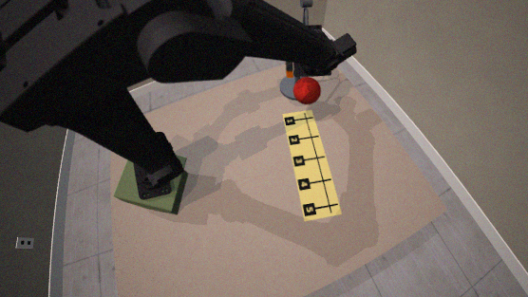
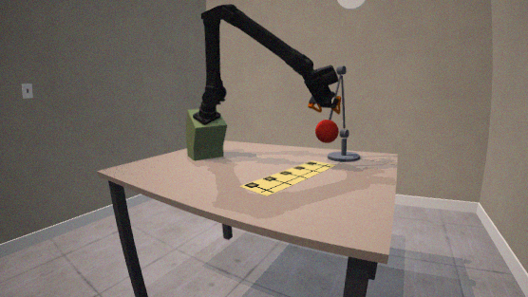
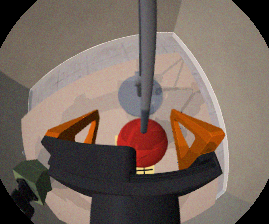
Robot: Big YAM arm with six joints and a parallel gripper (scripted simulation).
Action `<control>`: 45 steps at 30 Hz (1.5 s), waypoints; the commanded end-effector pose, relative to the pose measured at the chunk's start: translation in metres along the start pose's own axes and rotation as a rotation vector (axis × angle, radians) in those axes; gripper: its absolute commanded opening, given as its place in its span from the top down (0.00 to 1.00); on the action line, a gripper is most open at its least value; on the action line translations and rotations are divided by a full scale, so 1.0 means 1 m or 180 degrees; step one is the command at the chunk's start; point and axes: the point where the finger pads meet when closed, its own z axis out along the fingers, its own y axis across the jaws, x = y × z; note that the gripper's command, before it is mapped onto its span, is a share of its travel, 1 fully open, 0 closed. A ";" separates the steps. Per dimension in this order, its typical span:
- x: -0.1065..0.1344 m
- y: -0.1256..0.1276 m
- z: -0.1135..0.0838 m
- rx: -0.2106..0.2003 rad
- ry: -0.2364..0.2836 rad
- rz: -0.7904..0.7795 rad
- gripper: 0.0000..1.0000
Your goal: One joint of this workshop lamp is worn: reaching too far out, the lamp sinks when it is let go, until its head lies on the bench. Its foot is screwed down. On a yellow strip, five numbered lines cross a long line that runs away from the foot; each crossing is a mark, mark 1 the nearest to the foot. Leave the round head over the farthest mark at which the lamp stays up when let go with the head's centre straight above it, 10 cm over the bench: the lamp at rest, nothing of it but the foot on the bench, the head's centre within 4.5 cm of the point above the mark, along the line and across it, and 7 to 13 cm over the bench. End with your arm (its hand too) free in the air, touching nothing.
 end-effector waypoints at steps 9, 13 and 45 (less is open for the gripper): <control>-0.025 -0.017 -0.005 0.0080 -0.0104 -0.0076 0.00; -0.025 -0.017 -0.005 0.0080 -0.0104 -0.0076 0.00; -0.004 -0.004 -0.003 0.0037 -0.0013 -0.0019 1.00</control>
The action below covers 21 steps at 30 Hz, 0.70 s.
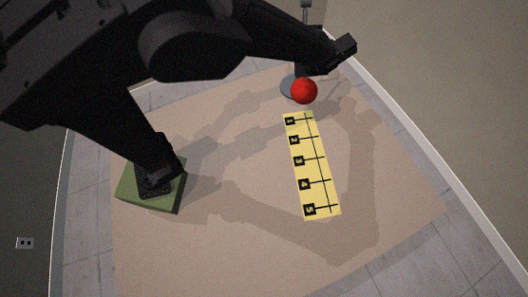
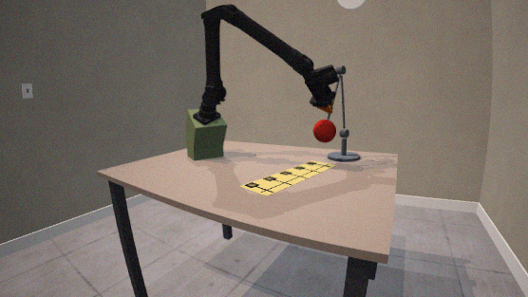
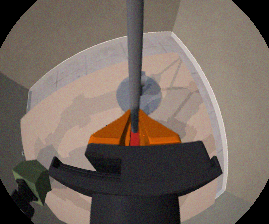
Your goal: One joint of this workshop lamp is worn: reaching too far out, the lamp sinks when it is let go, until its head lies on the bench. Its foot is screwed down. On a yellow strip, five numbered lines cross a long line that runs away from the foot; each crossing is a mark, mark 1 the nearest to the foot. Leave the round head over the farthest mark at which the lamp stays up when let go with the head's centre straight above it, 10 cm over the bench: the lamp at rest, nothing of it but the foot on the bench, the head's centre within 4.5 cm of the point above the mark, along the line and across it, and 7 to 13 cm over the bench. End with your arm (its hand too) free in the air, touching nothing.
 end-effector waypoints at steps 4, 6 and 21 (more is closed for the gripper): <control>-0.004 -0.001 -0.003 0.0012 -0.0024 -0.0015 1.00; -0.004 -0.002 -0.003 0.0016 -0.0022 -0.0016 1.00; 0.009 -0.006 -0.009 0.0064 -0.0093 -0.0033 1.00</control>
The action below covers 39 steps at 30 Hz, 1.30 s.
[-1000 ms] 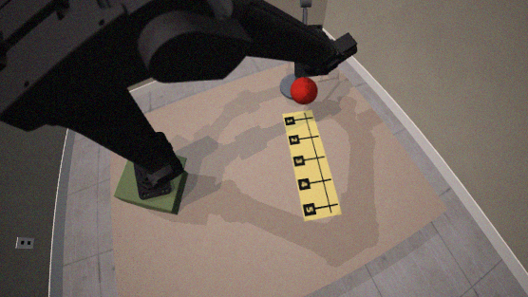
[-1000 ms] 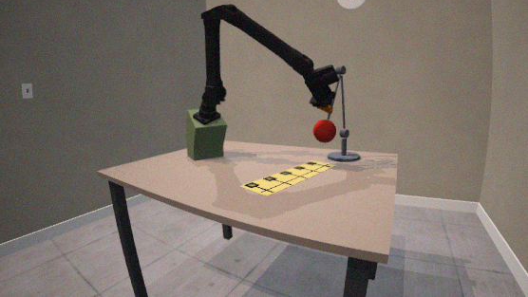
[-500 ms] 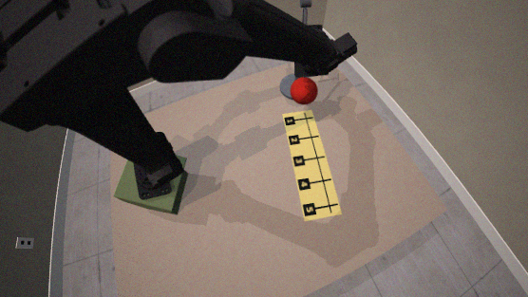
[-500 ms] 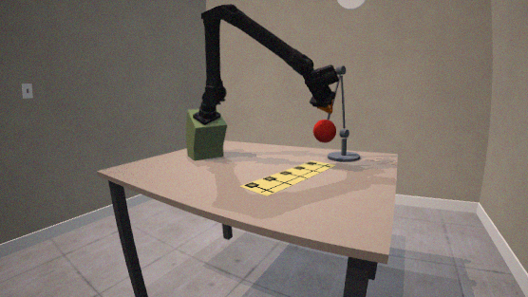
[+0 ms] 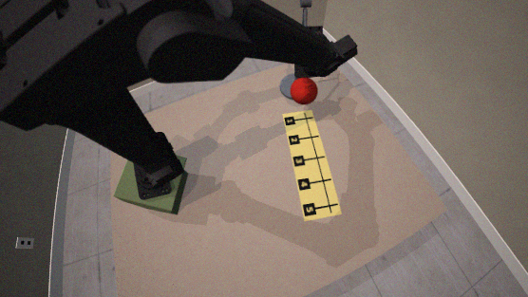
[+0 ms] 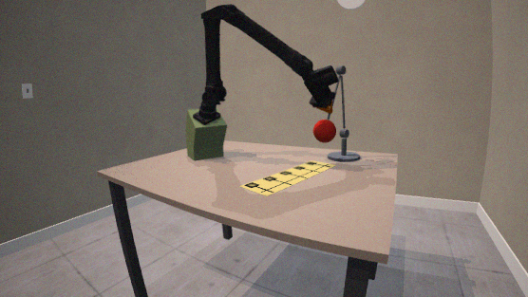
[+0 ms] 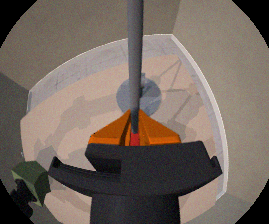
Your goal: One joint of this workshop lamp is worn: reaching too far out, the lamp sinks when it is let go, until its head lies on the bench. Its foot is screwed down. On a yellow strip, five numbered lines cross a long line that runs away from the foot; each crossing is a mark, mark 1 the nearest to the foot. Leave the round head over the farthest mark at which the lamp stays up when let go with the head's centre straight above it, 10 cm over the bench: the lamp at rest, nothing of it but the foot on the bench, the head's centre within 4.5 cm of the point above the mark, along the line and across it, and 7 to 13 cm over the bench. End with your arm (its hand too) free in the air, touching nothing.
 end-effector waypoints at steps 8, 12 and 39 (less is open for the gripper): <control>0.017 -0.008 -0.013 0.0061 -0.0028 -0.0054 1.00; 0.026 -0.011 -0.013 0.0023 -0.0027 -0.0087 1.00; 0.045 -0.016 -0.015 -0.0062 -0.0026 -0.0162 1.00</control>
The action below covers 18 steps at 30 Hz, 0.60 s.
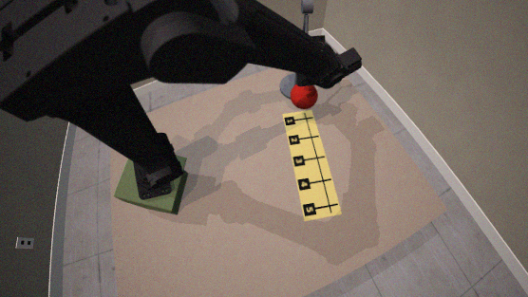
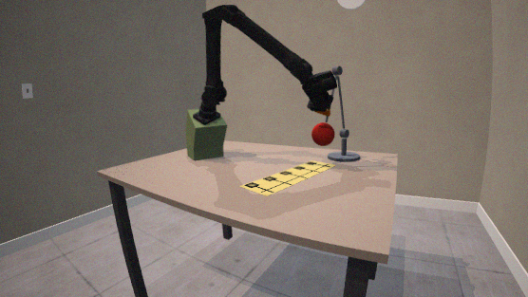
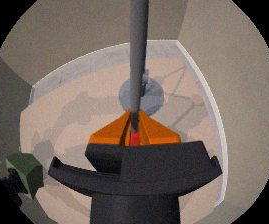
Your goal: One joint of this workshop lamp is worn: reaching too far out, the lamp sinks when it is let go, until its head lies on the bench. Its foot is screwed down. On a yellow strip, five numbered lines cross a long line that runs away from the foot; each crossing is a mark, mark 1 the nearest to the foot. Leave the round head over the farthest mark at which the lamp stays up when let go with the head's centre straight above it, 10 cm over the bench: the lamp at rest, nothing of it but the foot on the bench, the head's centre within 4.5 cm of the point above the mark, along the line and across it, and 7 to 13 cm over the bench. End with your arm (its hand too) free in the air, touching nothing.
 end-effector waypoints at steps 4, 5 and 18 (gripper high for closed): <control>0.030 -0.017 -0.013 0.0085 0.0151 -0.0028 1.00; 0.031 -0.018 -0.013 0.0085 0.0151 -0.0028 1.00; 0.043 -0.024 -0.017 0.0085 0.0151 -0.0028 1.00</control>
